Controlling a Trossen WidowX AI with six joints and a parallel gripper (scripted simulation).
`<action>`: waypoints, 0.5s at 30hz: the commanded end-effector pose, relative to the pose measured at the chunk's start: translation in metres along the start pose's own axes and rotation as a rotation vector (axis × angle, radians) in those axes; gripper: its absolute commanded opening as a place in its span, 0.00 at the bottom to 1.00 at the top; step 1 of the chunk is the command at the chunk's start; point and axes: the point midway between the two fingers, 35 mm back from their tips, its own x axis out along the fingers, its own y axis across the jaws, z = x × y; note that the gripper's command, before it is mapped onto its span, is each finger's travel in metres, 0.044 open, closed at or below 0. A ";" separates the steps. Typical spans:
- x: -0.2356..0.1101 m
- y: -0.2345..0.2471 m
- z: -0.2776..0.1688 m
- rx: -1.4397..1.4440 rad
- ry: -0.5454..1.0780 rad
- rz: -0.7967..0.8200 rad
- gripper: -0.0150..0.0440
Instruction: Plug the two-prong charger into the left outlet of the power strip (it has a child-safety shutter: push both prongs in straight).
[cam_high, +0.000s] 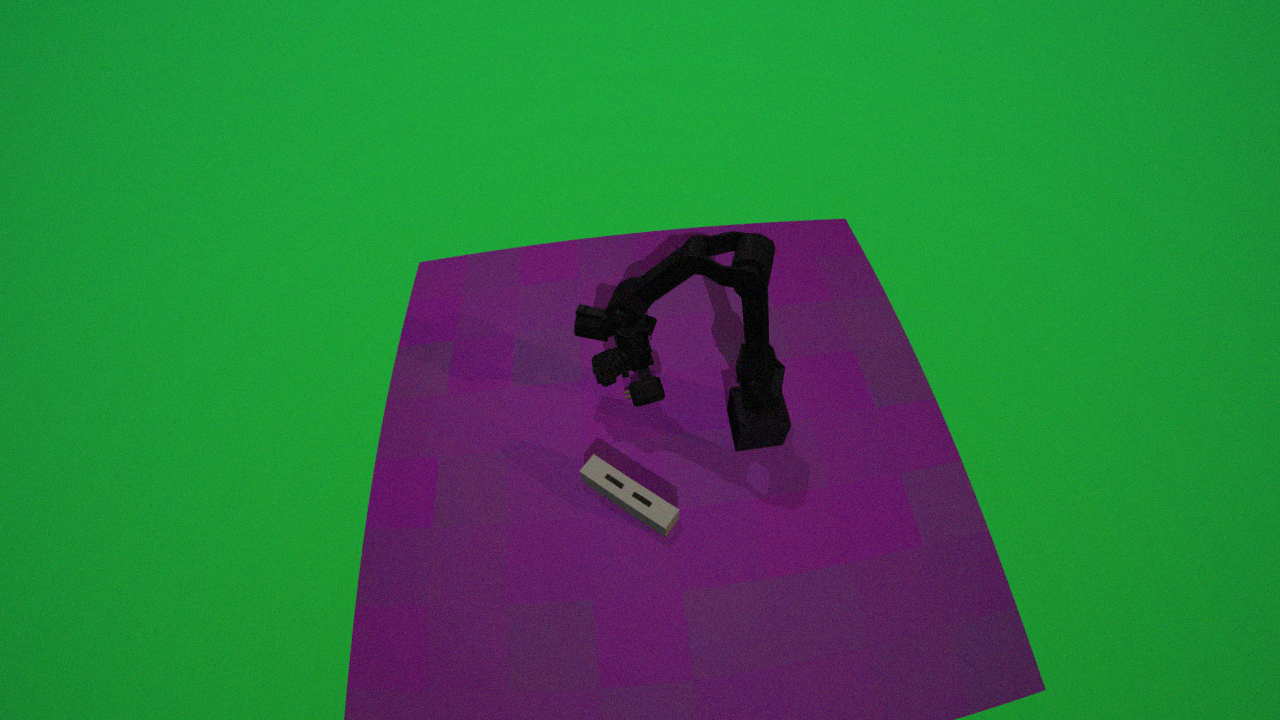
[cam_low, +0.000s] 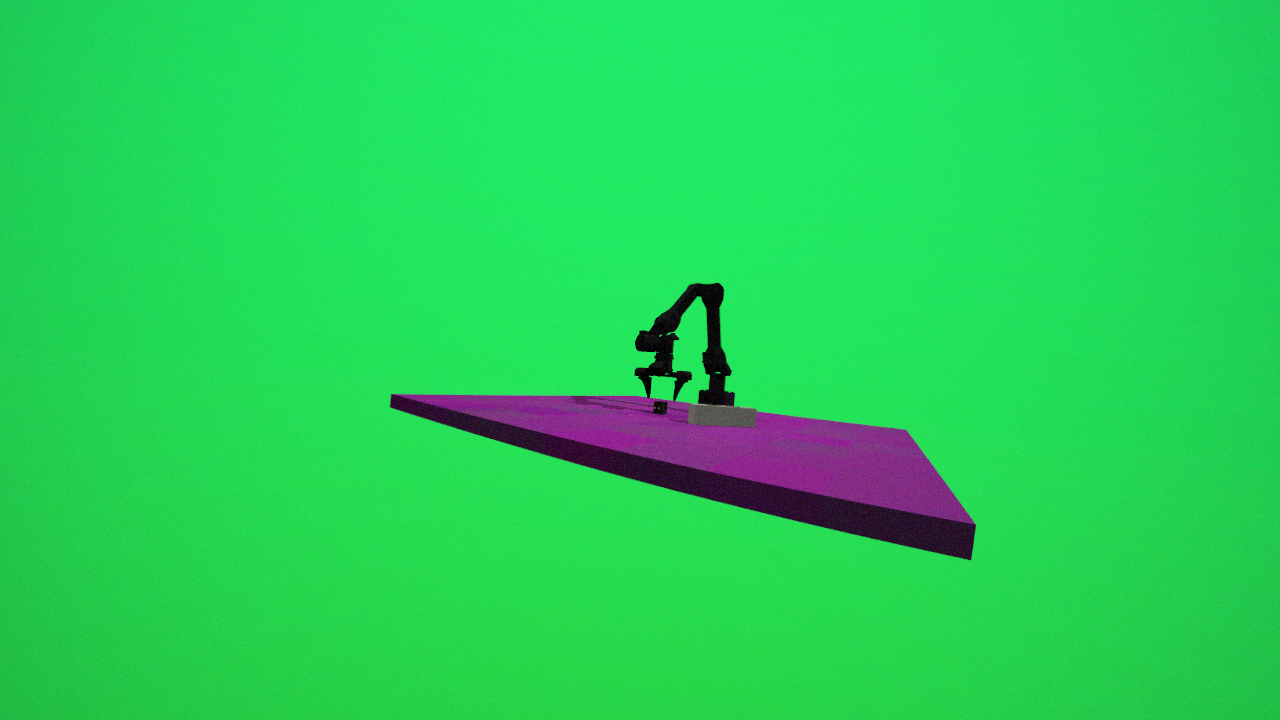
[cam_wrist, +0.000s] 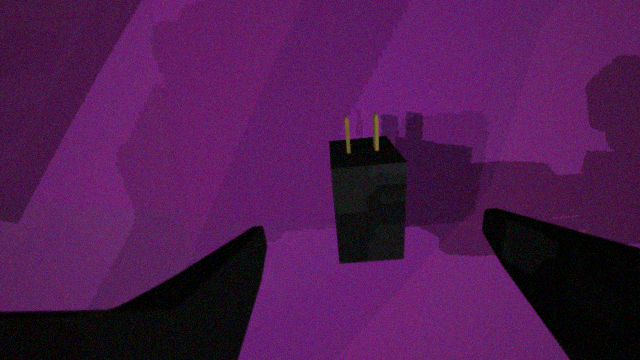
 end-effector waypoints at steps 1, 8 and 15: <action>0.007 0.000 -0.001 -0.006 0.007 -0.001 1.00; 0.019 0.000 0.000 -0.006 0.007 -0.001 1.00; 0.030 0.000 0.000 -0.006 0.007 -0.001 1.00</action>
